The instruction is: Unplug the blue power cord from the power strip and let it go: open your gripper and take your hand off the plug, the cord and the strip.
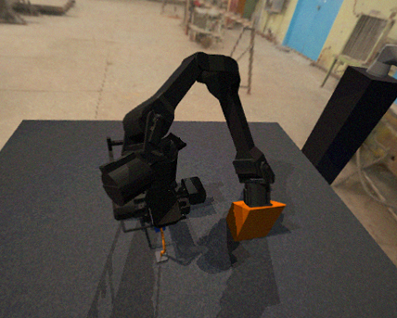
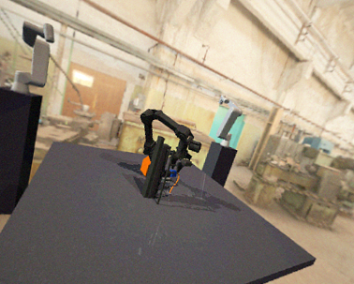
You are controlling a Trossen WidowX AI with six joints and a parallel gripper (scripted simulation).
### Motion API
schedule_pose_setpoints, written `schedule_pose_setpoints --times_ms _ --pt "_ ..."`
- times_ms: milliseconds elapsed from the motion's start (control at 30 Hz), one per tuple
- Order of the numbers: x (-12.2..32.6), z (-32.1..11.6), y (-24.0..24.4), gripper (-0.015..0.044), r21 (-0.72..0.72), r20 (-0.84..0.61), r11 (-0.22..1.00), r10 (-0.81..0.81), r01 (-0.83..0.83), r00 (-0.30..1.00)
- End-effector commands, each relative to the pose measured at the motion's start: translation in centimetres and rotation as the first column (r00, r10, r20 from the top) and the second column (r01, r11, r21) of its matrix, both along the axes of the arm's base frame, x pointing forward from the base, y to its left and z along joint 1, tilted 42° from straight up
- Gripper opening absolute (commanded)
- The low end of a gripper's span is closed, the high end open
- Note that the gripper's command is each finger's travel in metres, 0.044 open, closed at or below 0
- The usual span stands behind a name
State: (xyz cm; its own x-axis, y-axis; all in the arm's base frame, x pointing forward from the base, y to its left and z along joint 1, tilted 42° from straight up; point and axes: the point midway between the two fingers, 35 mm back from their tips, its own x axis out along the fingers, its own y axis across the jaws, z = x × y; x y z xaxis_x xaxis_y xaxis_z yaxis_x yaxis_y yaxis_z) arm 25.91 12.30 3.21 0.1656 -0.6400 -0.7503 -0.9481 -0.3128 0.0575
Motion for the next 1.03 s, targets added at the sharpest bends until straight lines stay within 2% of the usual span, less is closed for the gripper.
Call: schedule_pose_setpoints --times_ms 0,133,300,1000 --pt "0.0 0.0 -0.1 0.0341 -0.004 -0.001 1.0 0.003 -0.003 1.0" --pt "-0.5 -1.1 1.9 0.044 -0.001 -0.002 1.0 0.003 -0.003 1.0" --pt "-1.8 -3.0 4.9 0.044 0.0 -0.002 1.0 0.003 -0.003 1.0" --pt "-1.8 -3.0 4.9 0.044 0.0 -0.002 1.0 0.003 -0.003 1.0"
